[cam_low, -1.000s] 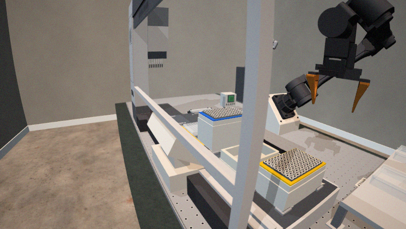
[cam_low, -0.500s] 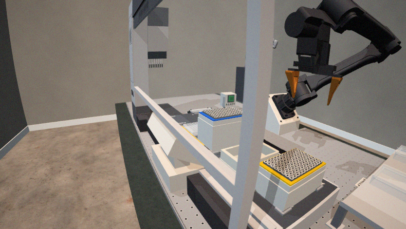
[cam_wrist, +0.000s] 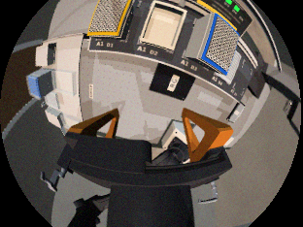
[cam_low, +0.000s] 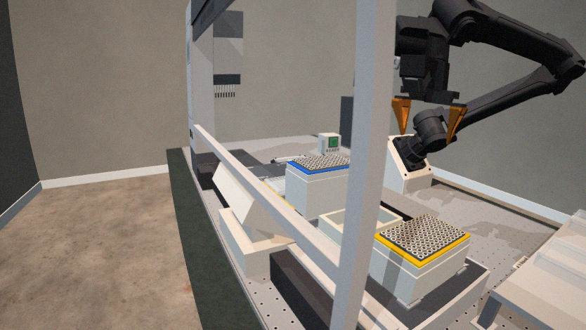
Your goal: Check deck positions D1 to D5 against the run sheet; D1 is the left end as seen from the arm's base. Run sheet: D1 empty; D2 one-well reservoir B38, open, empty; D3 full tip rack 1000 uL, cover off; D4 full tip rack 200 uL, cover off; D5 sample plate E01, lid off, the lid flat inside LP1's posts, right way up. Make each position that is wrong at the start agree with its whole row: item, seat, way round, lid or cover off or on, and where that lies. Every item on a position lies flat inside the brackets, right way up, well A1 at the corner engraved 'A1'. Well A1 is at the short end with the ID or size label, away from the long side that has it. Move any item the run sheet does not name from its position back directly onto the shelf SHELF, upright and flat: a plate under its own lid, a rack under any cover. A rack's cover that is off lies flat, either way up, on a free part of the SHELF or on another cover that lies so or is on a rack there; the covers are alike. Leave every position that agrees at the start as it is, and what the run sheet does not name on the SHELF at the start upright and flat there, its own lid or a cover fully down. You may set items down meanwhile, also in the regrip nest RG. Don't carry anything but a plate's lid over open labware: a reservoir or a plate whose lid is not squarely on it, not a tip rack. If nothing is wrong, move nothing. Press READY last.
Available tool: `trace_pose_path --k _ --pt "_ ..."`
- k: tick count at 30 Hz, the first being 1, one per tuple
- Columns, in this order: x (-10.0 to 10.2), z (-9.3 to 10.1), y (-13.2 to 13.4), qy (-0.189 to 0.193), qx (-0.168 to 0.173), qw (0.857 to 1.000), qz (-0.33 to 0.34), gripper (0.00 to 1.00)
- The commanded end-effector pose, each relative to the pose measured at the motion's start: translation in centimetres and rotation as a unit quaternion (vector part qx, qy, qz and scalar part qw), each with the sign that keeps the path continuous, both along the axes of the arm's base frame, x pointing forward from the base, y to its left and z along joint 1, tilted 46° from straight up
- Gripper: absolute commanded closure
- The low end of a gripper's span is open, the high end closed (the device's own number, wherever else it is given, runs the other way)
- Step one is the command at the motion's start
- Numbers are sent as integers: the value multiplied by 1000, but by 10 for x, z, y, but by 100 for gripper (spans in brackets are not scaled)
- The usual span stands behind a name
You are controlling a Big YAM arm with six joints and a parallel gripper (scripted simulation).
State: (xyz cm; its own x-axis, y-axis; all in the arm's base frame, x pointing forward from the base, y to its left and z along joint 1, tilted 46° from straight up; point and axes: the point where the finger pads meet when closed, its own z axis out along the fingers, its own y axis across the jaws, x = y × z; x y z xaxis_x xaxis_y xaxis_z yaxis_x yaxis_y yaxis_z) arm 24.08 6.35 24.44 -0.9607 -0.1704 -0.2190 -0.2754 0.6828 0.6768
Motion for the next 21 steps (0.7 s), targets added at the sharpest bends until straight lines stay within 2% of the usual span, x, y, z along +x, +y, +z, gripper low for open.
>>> trace_pose_path --k 1,7,10,14,15,20,21 --pt "0 -11 -15 -2 4 1000 8 0" --pt "-1 -32 -36 -2 5 1000 8 0" --pt "11 -21 -42 -23 -2 1000 7 0" --pt "7 -19 -34 -28 -3 999 21 0" --pt "2 -37 -43 -1 3 1000 1 0" --pt "3 -58 -61 36 2 999 -41 0" --pt "3 -61 -65 28 2 999 -33 0"
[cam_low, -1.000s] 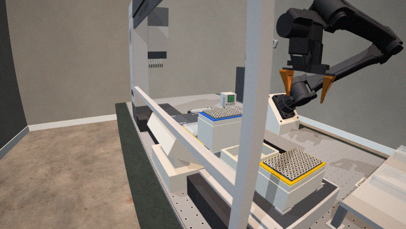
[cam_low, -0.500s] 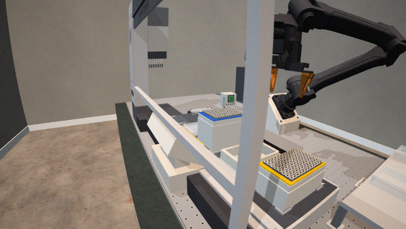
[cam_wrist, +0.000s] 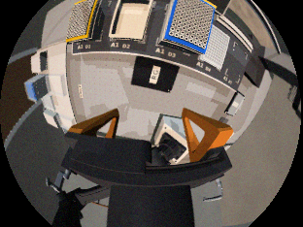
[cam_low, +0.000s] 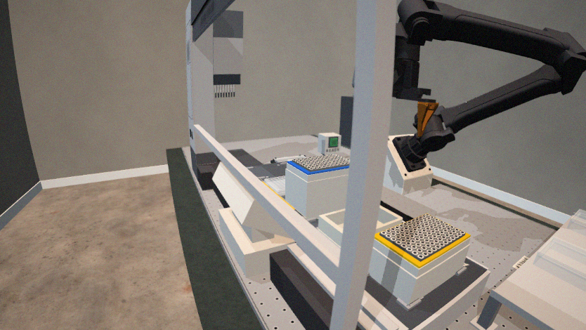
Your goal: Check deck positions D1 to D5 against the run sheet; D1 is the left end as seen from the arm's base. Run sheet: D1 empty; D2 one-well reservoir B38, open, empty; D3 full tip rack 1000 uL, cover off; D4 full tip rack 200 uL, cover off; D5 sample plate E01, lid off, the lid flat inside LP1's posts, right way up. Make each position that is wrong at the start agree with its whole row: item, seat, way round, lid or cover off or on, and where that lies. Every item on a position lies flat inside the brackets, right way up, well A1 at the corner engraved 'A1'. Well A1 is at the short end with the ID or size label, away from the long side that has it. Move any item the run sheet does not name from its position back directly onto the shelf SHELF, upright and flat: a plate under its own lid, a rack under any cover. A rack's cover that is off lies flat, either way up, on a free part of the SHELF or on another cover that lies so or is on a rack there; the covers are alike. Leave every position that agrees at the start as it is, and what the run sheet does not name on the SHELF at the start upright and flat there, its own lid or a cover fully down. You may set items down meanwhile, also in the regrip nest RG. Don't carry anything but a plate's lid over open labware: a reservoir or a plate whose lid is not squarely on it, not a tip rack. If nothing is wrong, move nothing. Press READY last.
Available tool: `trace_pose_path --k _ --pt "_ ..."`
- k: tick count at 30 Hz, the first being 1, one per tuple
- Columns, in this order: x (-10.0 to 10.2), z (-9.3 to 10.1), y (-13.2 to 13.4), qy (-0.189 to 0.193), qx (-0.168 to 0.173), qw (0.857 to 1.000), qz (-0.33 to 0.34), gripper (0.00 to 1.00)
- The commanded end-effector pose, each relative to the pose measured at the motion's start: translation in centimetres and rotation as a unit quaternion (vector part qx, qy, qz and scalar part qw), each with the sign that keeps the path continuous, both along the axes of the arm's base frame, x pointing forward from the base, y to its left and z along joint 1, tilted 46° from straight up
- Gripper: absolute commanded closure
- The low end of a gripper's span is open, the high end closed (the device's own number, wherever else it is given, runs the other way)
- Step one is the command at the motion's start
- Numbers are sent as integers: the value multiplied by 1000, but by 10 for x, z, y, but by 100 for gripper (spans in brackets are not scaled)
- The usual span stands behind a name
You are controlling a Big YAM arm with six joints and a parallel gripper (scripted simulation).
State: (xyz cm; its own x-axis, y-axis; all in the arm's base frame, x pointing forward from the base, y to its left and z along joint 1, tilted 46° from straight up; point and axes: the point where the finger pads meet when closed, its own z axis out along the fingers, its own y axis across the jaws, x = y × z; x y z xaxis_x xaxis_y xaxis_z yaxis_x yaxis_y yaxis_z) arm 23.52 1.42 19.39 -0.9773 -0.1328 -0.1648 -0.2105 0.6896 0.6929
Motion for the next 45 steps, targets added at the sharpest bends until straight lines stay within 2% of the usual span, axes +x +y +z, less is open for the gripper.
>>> trace_pose_path --k 1,6,8,9,11,14,18,23,25,29,38,42,43,44,45 --pt "9 -13 -20 -2 -1 1000 -14 0" --pt "7 -32 -37 0 -1 1000 -14 0" --pt "7 -32 -37 0 -1 1000 -14 0" --pt "22 -23 -50 -21 -14 1000 -14 0" --pt "22 -30 -57 -21 -14 1000 -14 0" --pt "11 -49 -59 -6 -5 1000 -14 0" --pt "13 -49 -52 -7 -4 1000 0 0" --pt "11 -67 -79 36 -4 998 -58 0" --pt "11 -67 -79 36 -4 998 -58 0" --pt "21 -74 -102 51 -13 995 -87 0" --pt "20 -108 -136 47 -16 995 -82 0" --pt "20 -110 -138 46 -15 995 -83 0" --pt "15 -114 -122 55 -8 996 -68 0" --pt "16 -111 -122 50 -12 996 -68 0" --pt "30 -110 -130 52 -14 996 -75 0"
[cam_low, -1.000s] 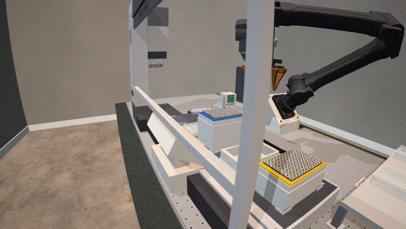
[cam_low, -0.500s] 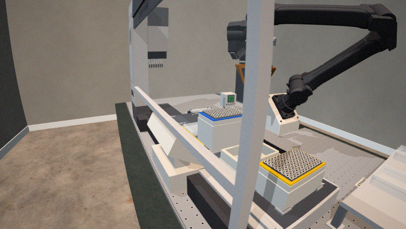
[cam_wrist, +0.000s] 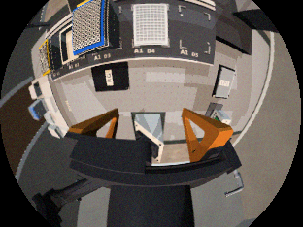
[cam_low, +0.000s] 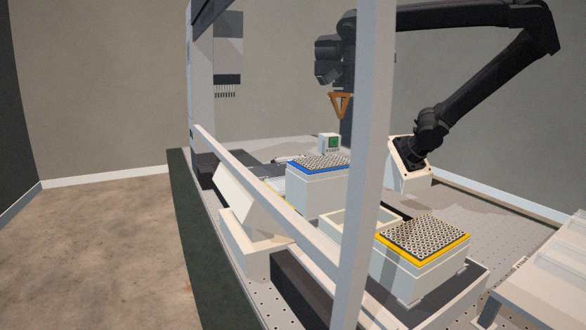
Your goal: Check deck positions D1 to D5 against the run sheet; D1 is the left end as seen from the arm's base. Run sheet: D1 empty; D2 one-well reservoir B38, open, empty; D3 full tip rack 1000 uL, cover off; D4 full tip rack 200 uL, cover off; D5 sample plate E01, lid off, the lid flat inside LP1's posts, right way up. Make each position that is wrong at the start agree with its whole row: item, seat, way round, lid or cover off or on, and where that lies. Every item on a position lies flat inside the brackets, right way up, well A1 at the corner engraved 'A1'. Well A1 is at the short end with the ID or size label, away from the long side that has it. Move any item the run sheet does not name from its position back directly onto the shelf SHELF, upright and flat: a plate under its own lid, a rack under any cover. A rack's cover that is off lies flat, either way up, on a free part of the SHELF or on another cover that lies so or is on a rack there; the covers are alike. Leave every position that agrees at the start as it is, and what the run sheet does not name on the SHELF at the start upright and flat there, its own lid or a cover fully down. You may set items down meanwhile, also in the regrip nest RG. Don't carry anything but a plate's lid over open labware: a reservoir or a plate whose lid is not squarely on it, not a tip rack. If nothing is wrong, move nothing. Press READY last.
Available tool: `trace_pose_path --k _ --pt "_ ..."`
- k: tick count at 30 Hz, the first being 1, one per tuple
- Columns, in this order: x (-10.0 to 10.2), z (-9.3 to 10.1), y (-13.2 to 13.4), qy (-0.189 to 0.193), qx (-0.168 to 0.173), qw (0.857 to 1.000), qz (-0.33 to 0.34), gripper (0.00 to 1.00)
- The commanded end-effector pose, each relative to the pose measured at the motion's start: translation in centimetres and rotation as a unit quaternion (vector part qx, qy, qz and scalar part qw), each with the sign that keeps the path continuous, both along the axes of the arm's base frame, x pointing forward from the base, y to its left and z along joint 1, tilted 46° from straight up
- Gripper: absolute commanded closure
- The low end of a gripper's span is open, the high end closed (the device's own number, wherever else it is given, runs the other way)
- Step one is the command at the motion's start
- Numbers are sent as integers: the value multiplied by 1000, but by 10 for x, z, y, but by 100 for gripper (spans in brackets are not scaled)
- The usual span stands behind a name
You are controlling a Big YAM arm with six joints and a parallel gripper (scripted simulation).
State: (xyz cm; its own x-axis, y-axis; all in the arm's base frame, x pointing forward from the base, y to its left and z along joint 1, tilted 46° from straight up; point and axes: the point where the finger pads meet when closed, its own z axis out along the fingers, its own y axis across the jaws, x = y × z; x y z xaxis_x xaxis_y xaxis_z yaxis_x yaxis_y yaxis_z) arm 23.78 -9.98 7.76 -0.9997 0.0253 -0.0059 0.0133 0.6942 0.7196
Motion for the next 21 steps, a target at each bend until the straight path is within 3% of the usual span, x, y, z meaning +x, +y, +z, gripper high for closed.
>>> trace_pose_path --k 1,21 --pt "32 7 -15 -26 -23 999 4 0" --pt "123 8 -13 -27 -18 999 4 0"
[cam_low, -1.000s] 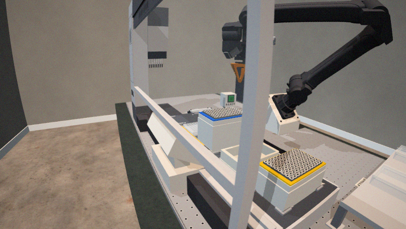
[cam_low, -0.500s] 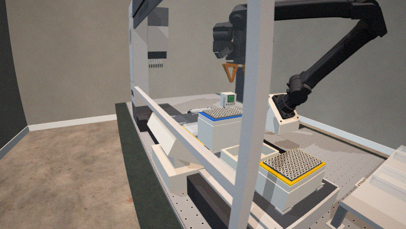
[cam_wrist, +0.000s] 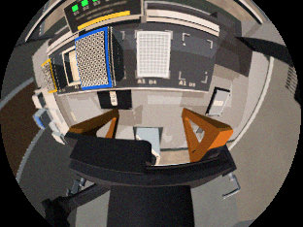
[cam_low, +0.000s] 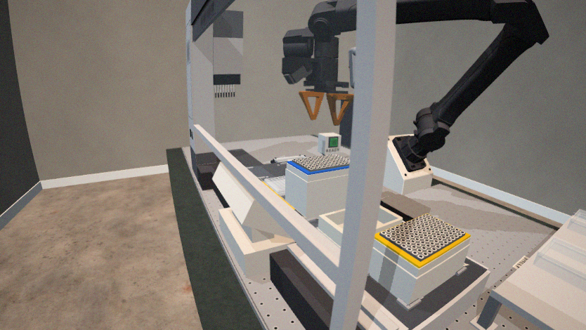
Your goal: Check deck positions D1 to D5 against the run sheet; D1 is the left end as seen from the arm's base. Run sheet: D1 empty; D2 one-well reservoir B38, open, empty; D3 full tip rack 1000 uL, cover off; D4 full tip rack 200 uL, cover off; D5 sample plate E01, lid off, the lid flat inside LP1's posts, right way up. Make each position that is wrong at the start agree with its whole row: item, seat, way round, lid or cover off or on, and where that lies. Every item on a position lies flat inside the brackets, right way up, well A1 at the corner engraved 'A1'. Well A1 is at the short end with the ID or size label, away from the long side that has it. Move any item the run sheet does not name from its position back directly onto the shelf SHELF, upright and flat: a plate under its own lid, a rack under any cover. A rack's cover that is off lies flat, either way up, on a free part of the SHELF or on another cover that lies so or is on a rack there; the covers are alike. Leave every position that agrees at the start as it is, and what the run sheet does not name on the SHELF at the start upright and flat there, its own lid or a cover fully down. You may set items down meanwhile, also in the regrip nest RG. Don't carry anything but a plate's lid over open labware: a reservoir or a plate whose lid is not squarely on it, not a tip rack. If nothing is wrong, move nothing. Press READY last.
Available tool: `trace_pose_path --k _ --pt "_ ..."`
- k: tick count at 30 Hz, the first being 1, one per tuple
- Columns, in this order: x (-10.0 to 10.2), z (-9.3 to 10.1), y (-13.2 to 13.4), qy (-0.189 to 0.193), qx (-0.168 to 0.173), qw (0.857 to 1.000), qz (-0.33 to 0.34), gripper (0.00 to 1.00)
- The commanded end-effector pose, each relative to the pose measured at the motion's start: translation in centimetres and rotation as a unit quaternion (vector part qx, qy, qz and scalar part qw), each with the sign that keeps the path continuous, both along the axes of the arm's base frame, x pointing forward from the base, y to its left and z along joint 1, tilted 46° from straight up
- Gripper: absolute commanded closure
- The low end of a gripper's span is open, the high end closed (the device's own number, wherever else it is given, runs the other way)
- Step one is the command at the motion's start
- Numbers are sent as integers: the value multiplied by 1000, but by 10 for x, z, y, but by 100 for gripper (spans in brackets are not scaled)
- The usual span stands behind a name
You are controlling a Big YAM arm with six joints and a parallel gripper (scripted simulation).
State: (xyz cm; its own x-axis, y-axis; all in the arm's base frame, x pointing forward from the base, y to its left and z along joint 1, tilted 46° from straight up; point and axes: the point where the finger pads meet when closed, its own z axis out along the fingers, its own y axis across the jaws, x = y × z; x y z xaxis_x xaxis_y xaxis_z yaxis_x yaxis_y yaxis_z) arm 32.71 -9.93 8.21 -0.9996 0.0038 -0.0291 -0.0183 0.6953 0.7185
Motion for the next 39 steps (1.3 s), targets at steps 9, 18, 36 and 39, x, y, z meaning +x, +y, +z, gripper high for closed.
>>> trace_pose_path --k 9,18,36,39 --pt "73 5 -12 -16 -16 1000 -7 0" --pt "96 6 -14 -11 -13 1000 -10 0" --pt "82 -11 3 5 -3 1000 -6 0" --pt "82 -14 6 5 -3 1000 -6 0"
